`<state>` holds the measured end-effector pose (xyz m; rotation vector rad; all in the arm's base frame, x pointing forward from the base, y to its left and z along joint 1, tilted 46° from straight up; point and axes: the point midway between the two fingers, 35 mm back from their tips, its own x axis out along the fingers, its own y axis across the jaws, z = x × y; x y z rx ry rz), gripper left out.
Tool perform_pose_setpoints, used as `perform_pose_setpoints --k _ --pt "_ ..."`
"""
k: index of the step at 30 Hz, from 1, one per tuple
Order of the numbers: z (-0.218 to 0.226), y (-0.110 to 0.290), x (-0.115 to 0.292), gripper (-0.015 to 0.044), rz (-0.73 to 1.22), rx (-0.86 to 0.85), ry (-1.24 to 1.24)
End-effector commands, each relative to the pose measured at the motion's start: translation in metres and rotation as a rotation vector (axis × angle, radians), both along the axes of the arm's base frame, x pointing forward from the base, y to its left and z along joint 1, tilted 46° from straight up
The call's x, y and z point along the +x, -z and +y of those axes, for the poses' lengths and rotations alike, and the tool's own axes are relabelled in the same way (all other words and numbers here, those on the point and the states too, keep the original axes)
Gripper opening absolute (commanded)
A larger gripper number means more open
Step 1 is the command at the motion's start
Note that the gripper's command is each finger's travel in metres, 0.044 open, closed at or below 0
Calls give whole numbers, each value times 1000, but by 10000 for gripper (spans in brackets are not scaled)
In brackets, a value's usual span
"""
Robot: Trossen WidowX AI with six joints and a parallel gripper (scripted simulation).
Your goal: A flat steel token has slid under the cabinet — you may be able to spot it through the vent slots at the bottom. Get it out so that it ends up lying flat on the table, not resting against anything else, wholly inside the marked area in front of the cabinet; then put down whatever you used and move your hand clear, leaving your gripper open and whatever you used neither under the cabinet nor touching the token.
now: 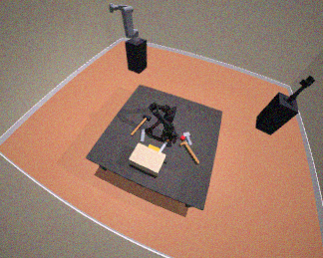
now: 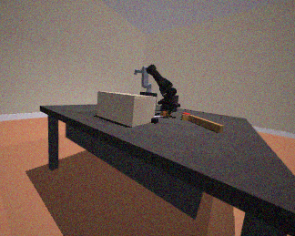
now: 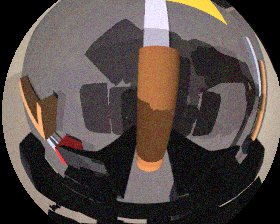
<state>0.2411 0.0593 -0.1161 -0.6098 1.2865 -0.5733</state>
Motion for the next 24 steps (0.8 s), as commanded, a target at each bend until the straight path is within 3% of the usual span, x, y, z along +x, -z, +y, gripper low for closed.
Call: perform_pose_setpoints --k 1,24 --pt "2 -1 8 0 1 3 0" --pt "5 -6 39 0 1 0 0"
